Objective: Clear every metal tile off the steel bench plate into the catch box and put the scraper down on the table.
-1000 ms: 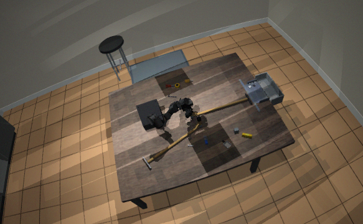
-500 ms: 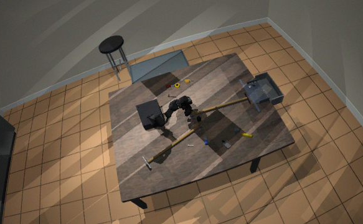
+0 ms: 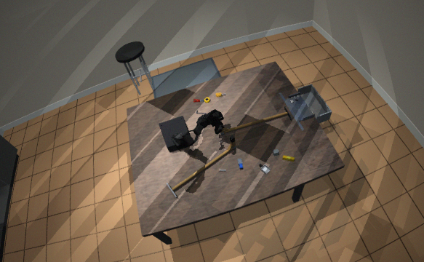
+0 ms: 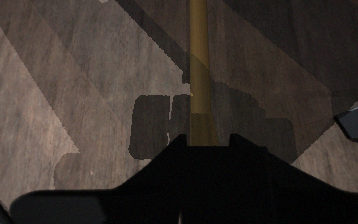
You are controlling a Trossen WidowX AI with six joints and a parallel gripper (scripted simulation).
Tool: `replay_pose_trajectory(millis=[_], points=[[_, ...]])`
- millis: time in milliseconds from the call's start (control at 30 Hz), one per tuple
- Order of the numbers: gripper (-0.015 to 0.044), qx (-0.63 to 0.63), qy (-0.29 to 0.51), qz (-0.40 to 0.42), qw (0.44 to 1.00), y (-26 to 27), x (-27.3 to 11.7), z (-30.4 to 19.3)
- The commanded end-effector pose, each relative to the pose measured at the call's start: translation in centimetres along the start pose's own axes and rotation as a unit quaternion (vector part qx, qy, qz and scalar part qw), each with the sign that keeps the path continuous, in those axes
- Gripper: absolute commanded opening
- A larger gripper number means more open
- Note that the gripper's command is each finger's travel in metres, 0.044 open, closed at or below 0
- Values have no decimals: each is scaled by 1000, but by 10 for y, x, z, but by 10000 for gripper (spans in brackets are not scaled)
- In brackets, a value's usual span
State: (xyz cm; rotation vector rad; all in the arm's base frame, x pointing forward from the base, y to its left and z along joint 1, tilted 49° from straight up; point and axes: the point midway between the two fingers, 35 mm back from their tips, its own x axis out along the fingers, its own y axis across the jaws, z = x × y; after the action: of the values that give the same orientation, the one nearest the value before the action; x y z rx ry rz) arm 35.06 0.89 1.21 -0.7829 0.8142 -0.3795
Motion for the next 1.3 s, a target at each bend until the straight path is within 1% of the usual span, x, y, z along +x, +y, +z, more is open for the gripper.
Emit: replay_pose_trajectory(millis=[0,867,1267], points=[[0,-5,-1,2,1000,9,-1,0],[0,-10,-3,2,1000,42,-7,-7],[0,-12,-4,5,1000,48,-4,-2]])
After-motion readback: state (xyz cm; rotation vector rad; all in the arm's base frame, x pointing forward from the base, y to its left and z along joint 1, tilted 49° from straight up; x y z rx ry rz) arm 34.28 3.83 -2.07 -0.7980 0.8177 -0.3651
